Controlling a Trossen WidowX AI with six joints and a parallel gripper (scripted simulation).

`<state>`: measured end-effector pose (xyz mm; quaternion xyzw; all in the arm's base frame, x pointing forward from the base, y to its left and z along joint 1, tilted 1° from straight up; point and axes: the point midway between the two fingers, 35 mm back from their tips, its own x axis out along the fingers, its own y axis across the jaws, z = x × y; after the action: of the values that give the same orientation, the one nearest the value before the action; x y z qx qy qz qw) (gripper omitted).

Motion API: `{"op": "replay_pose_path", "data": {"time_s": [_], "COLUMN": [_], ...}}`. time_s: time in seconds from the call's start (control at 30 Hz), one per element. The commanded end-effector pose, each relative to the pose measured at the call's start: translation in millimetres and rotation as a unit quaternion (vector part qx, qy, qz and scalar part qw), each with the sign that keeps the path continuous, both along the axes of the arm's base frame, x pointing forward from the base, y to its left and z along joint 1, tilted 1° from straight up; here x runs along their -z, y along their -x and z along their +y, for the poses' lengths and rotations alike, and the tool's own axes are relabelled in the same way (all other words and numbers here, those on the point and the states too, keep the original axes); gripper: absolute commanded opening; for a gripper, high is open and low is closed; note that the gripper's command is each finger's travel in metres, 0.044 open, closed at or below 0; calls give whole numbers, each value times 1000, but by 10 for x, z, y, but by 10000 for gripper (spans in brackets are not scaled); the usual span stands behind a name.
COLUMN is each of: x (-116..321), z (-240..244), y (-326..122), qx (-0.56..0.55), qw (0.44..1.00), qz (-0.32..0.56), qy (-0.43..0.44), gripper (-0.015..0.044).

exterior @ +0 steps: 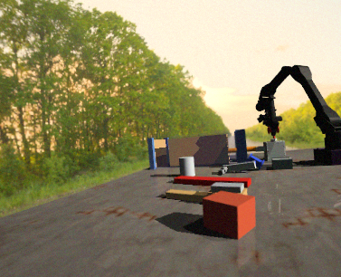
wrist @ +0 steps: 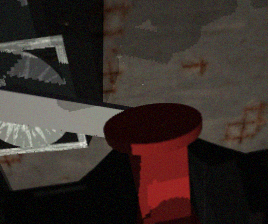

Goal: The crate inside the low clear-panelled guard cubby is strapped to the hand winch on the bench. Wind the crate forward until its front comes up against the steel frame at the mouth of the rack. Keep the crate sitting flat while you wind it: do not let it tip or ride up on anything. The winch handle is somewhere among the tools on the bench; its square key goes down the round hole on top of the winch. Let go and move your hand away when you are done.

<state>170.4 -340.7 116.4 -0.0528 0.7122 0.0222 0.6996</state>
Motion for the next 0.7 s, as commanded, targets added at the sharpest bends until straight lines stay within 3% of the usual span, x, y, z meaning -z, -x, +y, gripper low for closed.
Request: {"op": "replay_pose_path", "data": {"time_s": [0.0,0.67], "x": [1,-3], "z": [-17,13], "y": [-182,-448], "qx": [-7,-7], "qw": [1000,1000], "qz": [-12,-13], "qy": [3,3], "gripper": [0,0]}}
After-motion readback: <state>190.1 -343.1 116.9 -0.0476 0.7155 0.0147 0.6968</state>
